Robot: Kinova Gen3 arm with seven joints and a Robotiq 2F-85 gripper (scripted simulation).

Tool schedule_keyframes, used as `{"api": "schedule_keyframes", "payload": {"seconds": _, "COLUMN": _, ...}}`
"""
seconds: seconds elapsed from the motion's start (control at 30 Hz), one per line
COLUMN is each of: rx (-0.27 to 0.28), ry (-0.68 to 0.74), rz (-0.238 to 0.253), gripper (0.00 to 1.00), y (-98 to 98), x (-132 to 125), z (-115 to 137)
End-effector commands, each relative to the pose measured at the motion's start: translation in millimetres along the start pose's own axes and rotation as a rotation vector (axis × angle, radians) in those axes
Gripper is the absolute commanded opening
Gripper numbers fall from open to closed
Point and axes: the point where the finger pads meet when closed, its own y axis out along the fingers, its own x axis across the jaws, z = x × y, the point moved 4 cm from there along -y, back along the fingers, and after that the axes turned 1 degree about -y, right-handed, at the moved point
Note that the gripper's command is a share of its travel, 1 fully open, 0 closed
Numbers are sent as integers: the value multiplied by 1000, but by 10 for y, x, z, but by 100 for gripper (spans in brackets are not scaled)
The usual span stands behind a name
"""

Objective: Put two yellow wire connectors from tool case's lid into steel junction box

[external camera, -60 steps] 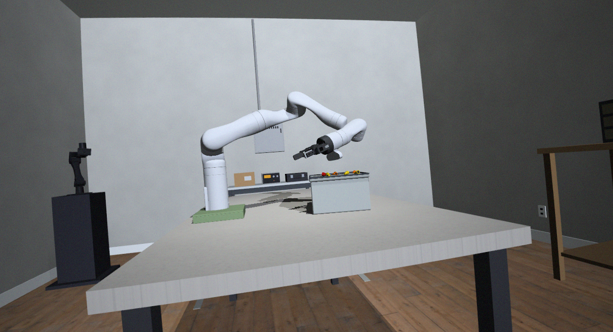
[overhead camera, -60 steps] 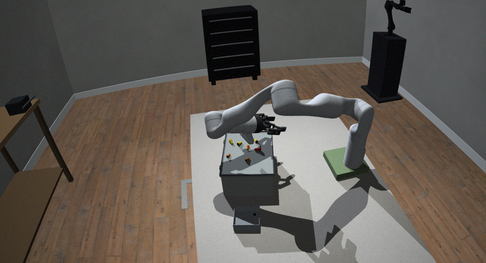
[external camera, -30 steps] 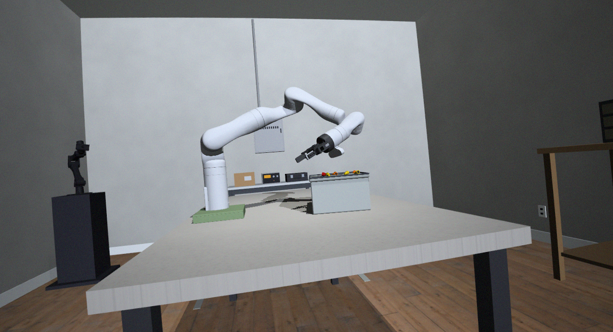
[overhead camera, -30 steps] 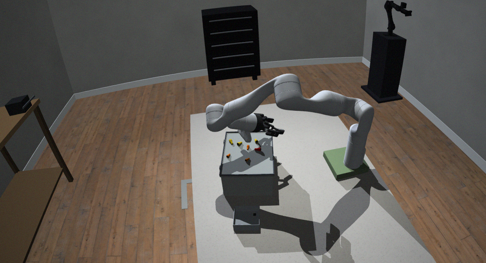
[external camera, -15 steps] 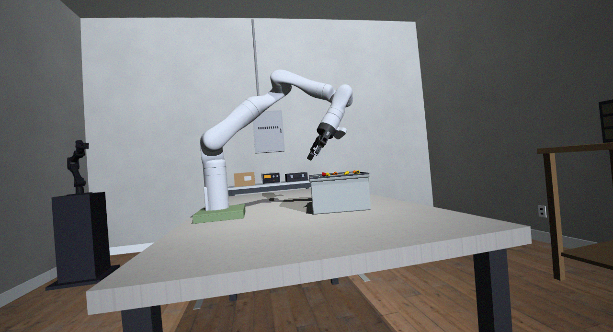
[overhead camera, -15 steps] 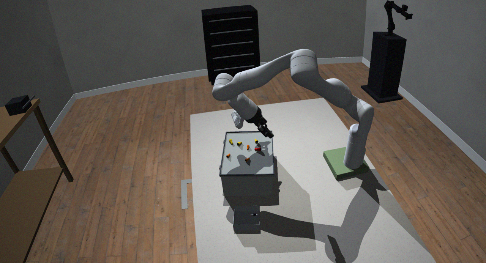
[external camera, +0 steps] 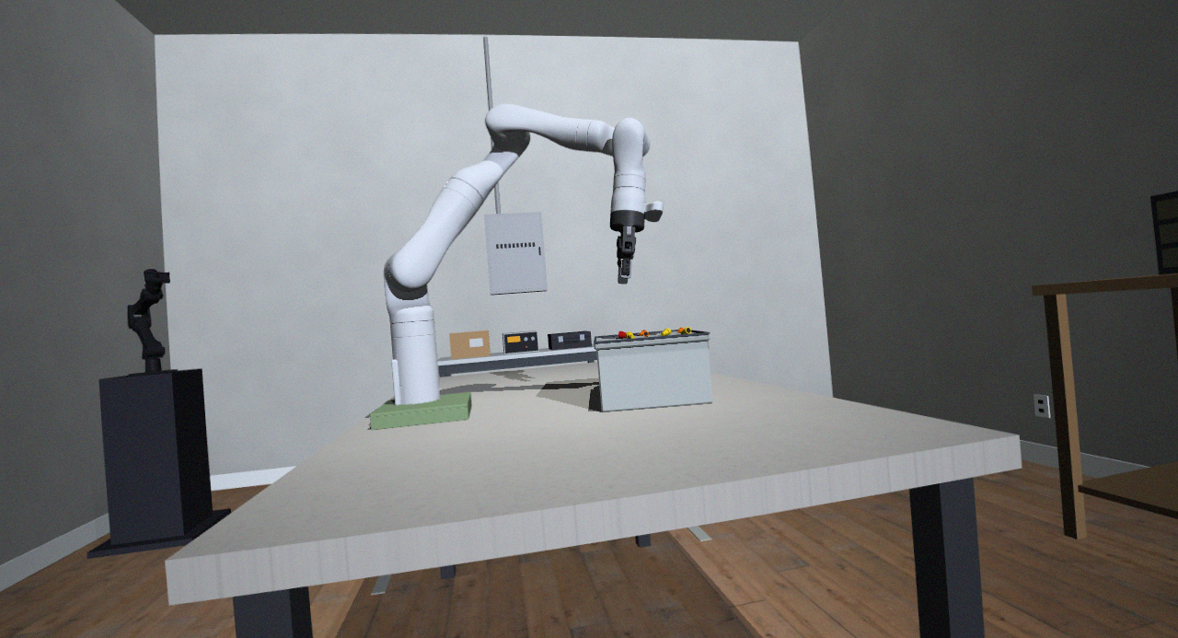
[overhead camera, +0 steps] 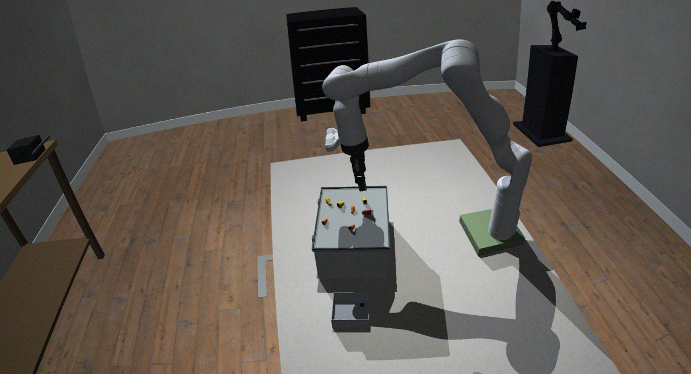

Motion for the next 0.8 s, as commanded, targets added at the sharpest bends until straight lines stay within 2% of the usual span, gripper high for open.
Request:
{"api": "schedule_keyframes", "payload": {"seconds": 0.0, "rx": 122, "ry": 41, "rz": 55, "gripper": 100, "y": -278, "x": -61, "z": 12}}
{"api": "schedule_keyframes", "payload": {"seconds": 0.13, "rx": 139, "ry": 52, "rz": 65, "gripper": 100, "y": -311, "x": -67, "z": 23}}
{"api": "schedule_keyframes", "payload": {"seconds": 0.77, "rx": 139, "ry": 52, "rz": 65, "gripper": 100, "y": -311, "x": -67, "z": 23}}
